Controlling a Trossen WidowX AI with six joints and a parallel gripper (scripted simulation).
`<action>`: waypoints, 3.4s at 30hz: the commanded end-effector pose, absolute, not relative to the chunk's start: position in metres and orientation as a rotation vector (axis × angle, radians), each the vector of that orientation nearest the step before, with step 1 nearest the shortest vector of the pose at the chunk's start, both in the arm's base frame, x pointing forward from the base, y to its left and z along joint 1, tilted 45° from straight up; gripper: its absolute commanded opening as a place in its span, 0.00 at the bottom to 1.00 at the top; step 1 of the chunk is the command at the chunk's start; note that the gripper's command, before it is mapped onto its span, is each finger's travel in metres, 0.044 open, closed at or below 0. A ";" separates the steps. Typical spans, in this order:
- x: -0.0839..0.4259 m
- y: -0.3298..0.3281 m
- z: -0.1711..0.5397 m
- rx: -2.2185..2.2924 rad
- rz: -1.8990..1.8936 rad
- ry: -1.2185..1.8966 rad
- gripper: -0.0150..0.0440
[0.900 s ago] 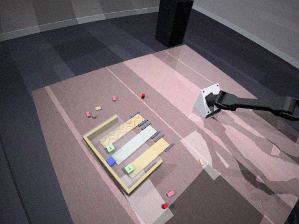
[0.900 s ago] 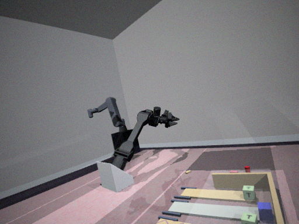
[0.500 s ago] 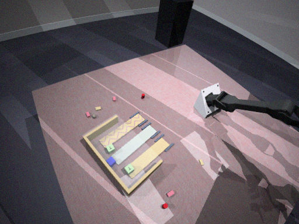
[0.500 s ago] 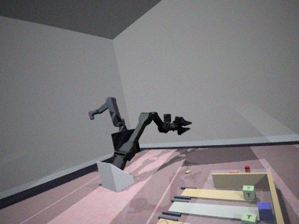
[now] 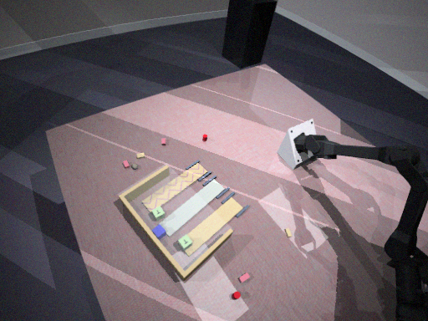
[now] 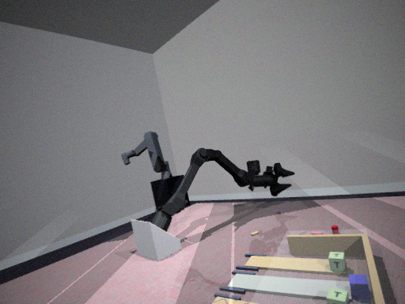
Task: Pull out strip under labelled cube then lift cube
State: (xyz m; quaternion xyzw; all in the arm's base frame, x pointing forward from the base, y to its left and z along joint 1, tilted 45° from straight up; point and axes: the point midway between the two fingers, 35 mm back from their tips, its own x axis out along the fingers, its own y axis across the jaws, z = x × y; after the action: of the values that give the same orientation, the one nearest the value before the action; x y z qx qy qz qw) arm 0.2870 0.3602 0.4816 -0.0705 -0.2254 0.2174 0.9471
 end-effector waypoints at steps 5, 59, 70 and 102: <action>0.380 0.291 0.415 -0.240 0.426 -0.321 0.93; 0.350 -0.109 0.076 0.715 0.269 0.868 0.49; 0.370 -0.030 0.071 0.540 0.617 1.311 0.25; 0.378 -0.005 0.046 0.537 0.623 1.317 0.25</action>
State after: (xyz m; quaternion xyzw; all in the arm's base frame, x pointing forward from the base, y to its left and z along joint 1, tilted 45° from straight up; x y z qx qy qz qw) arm 0.3782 -0.0082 0.0518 0.2380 0.5917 0.2825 0.7165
